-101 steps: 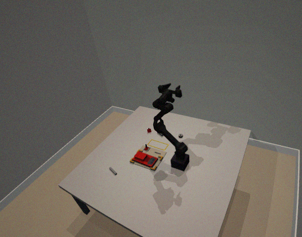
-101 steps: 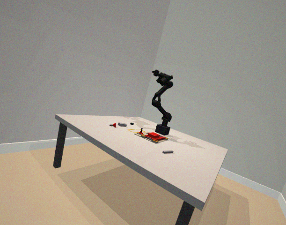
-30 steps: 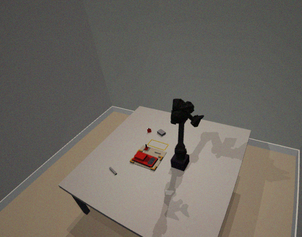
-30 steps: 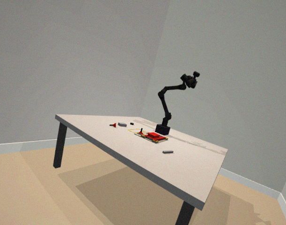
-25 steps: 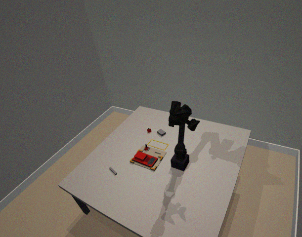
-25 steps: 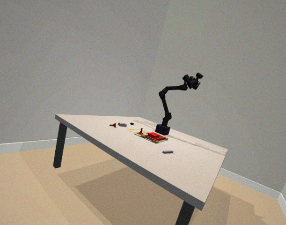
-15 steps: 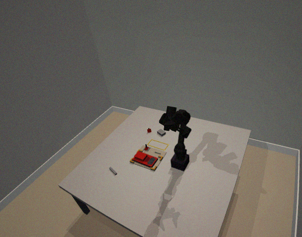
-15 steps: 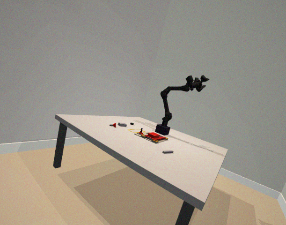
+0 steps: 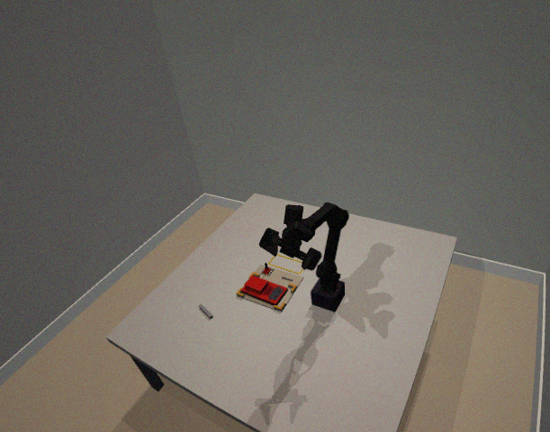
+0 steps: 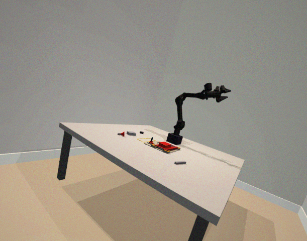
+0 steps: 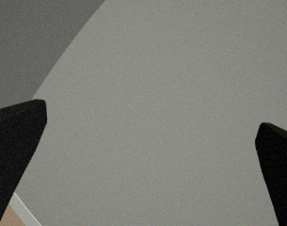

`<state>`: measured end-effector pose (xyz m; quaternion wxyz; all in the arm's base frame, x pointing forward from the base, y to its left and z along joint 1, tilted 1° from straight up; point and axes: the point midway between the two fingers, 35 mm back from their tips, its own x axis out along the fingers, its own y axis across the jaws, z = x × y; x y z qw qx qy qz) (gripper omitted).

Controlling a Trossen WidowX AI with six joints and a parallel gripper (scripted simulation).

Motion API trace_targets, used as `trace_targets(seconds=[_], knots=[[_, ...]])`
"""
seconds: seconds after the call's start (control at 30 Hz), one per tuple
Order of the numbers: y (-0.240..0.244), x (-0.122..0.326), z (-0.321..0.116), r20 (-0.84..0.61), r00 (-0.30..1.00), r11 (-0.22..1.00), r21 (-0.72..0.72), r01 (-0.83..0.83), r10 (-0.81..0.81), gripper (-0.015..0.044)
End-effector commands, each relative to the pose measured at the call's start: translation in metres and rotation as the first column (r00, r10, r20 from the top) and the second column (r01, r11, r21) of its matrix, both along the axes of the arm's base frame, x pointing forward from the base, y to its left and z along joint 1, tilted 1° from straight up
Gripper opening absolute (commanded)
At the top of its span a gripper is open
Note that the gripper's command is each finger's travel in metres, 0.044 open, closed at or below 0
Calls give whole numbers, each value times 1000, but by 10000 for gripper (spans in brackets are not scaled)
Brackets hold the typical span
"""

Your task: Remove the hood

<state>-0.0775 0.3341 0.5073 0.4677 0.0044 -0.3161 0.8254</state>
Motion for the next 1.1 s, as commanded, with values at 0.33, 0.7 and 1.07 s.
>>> trace_targets(seconds=[0.33, 0.7, 1.07], knots=[[63, 99, -69, -90, 948, 907, -331, 262, -306, 440], [81, 182, -133, -108, 835, 719, -575, 390, -539, 440], [67, 260, -193, -68, 688, 498, -742, 449, -722, 440]])
